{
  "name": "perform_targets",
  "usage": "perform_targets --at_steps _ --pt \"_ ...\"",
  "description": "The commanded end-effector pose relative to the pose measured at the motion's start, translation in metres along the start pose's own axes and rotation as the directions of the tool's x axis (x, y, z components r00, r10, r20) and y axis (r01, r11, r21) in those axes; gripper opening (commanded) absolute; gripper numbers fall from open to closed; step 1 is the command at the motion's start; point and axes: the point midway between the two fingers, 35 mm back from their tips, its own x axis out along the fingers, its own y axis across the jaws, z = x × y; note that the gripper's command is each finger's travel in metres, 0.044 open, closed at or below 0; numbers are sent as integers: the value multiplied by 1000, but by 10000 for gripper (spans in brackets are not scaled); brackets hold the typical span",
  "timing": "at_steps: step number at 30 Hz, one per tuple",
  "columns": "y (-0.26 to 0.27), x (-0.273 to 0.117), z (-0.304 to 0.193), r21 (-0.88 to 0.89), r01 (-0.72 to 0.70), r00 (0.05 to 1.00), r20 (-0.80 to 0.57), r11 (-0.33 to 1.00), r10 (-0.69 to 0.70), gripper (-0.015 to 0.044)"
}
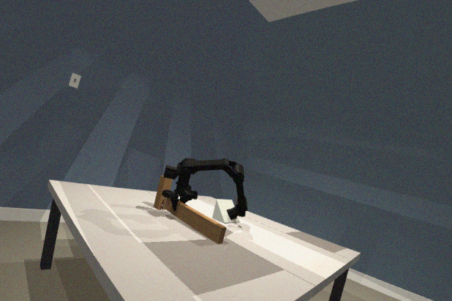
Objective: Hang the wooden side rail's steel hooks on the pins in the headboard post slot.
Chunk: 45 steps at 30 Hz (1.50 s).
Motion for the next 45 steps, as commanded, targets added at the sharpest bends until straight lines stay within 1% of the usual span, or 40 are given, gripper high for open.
perform_targets --at_steps 1,45 --pt "-2 -8 -3 -3 18 1000 -10 1000 -18 0" --pt "0 -6 -8 -3 18 1000 -10 1000 -18 0"
